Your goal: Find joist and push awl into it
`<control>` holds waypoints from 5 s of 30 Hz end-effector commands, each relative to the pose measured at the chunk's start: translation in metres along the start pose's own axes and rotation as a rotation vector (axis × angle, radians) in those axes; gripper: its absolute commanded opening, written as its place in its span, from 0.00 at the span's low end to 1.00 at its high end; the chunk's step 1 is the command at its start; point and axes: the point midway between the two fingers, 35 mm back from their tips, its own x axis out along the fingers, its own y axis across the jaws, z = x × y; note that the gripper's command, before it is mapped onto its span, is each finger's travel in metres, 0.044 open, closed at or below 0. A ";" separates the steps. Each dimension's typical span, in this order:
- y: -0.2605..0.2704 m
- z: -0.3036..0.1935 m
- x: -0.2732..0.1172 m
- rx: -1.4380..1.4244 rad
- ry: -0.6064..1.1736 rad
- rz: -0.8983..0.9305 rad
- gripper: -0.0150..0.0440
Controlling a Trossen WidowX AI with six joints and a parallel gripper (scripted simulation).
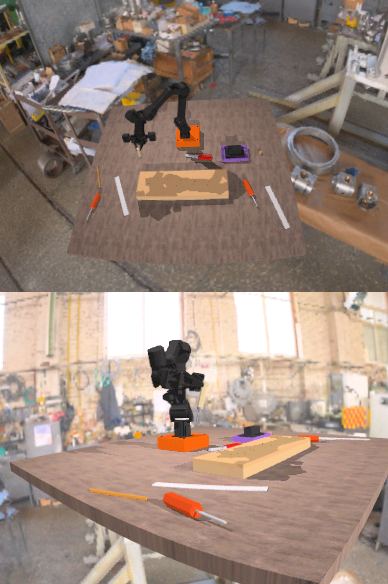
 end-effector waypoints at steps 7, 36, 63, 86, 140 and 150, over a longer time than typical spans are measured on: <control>-0.041 -0.002 0.040 -0.050 0.007 -0.137 0.25; -0.205 -0.008 0.114 -0.073 0.039 -0.601 0.25; -0.241 0.005 0.123 -0.077 0.041 -0.689 0.25; -0.243 0.024 0.127 -0.076 0.041 -0.689 0.25; -0.248 0.064 0.136 -0.076 0.040 -0.689 0.25; -0.248 0.064 0.136 -0.076 0.040 -0.689 0.25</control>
